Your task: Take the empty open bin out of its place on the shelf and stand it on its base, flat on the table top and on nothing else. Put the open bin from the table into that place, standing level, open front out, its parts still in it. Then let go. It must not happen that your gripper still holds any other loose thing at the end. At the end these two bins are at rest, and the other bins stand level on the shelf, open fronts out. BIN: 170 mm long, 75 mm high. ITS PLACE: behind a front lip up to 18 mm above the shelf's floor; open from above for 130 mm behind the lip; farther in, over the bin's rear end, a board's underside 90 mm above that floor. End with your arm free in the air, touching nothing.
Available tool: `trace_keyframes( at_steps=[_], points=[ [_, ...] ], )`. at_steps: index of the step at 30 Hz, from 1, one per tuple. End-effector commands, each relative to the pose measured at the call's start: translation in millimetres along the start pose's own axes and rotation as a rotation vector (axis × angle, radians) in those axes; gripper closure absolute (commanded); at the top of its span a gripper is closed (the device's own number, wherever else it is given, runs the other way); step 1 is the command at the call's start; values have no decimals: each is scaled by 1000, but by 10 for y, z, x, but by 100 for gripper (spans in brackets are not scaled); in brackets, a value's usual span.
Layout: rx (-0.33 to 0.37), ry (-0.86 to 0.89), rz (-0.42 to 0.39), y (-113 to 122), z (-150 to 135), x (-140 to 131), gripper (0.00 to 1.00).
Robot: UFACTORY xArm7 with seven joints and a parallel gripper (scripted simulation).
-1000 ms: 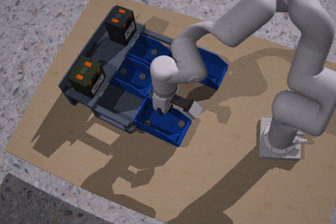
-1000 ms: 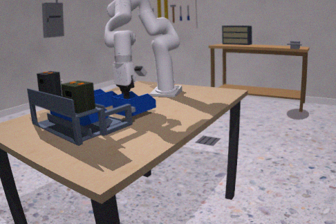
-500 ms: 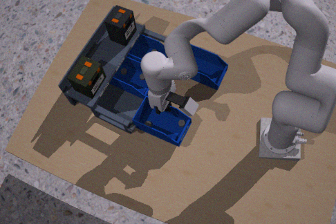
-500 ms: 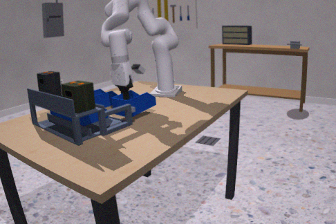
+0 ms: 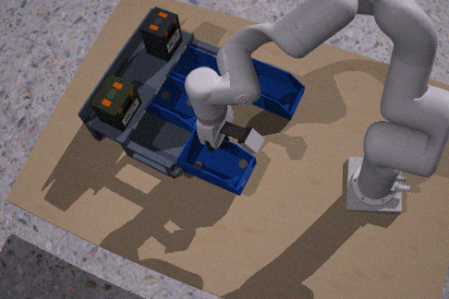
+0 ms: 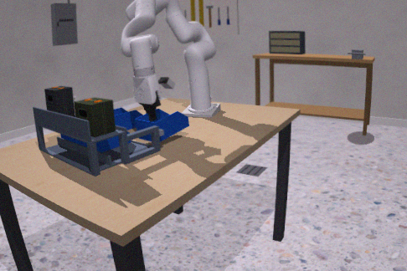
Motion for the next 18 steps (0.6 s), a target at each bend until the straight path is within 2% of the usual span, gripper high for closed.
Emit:
trace_keyframes(
  at_steps=[1,18],
  points=[
    [-1,0,-3,11,5,-8,100],
    [-1,0,-3,14,7,-30,100]
  ],
)
Point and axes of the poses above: the point where the finger pads meet when closed, its own y axis back along the fingers, its own z axis across the jaws, x = y × z, the point moved 10 cm from there along y, back along the fingers, and after that the axes turned 5 degrees about -y, right-handed, at the moved point
